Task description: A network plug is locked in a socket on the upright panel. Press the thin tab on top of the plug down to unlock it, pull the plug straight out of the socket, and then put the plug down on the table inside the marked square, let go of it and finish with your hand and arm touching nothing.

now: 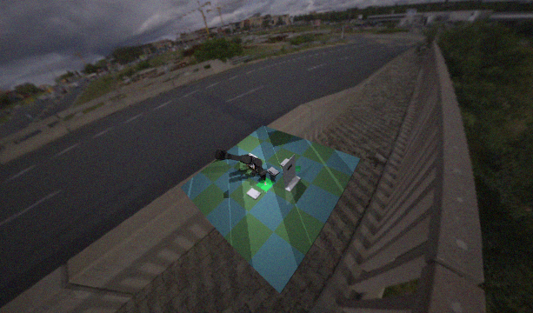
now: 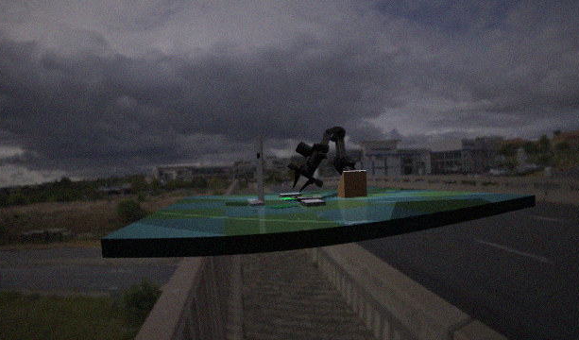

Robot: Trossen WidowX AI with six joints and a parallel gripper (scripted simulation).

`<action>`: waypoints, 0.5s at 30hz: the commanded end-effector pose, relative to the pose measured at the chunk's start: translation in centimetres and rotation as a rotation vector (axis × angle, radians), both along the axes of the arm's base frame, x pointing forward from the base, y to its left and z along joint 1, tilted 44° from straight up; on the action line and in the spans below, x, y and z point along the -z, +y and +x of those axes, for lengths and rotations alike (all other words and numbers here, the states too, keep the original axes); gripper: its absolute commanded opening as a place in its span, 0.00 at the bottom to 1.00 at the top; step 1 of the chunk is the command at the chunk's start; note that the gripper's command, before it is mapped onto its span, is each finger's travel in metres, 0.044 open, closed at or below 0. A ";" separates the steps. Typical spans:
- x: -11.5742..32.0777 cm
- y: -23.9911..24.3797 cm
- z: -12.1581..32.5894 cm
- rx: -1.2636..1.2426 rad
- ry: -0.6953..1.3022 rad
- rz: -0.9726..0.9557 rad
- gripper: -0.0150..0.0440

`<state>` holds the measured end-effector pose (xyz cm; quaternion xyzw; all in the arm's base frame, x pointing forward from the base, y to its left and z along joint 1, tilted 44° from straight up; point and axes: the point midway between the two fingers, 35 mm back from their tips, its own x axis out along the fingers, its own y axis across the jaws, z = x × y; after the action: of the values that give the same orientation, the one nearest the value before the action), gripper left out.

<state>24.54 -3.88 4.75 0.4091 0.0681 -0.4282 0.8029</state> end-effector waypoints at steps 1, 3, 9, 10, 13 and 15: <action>-0.4 0.3 0.2 0.005 -0.010 0.006 0.52; -0.4 0.5 0.3 0.006 -0.009 0.008 0.52; -0.7 0.9 0.3 0.007 -0.005 0.013 0.52; -0.7 1.0 0.3 0.007 -0.005 0.013 0.52; -0.8 1.2 0.3 0.008 -0.003 0.015 0.52; -0.9 1.4 0.3 0.008 -0.002 0.016 0.52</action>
<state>24.59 -2.78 5.28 0.4119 0.0733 -0.4309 0.7996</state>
